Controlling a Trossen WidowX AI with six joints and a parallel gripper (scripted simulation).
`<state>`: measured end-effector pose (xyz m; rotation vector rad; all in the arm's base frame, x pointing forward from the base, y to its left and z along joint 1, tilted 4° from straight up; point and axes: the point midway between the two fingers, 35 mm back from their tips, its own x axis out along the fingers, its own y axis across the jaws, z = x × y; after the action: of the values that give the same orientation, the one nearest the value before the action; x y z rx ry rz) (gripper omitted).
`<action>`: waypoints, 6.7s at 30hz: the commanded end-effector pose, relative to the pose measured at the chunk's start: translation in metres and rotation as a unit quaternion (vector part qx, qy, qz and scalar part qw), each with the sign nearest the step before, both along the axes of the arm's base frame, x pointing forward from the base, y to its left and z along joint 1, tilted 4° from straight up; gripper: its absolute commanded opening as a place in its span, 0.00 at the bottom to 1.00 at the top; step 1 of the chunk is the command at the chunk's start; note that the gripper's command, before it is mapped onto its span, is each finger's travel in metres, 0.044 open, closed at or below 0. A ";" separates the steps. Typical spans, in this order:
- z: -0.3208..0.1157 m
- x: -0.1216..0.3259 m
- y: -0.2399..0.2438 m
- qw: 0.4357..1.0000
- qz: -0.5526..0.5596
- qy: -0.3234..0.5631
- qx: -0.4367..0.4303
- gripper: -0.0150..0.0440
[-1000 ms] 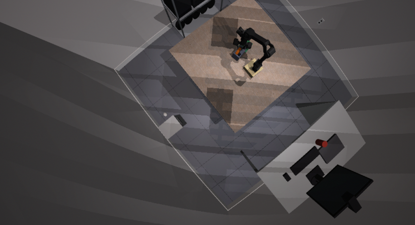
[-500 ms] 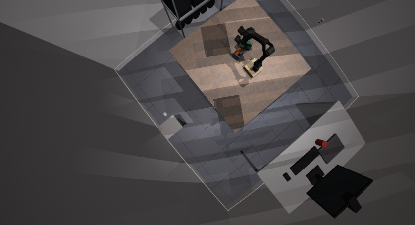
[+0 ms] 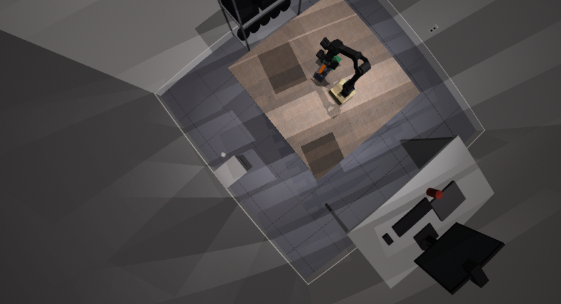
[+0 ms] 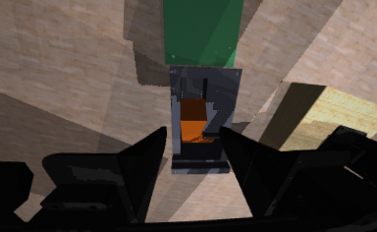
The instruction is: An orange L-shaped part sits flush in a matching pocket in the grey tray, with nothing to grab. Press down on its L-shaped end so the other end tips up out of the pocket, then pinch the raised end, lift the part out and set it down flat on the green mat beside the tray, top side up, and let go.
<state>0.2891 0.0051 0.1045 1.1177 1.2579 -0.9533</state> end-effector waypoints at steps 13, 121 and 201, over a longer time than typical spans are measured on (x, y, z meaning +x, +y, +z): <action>-0.029 0.001 0.002 1.000 -0.001 0.005 0.002 0.73; 0.047 -0.001 -0.040 1.000 -0.001 0.005 0.000 0.25; -0.027 0.022 -0.165 1.000 -0.001 0.005 -0.006 0.25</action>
<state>0.3107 -0.1613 0.0855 1.1011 1.2486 -0.9666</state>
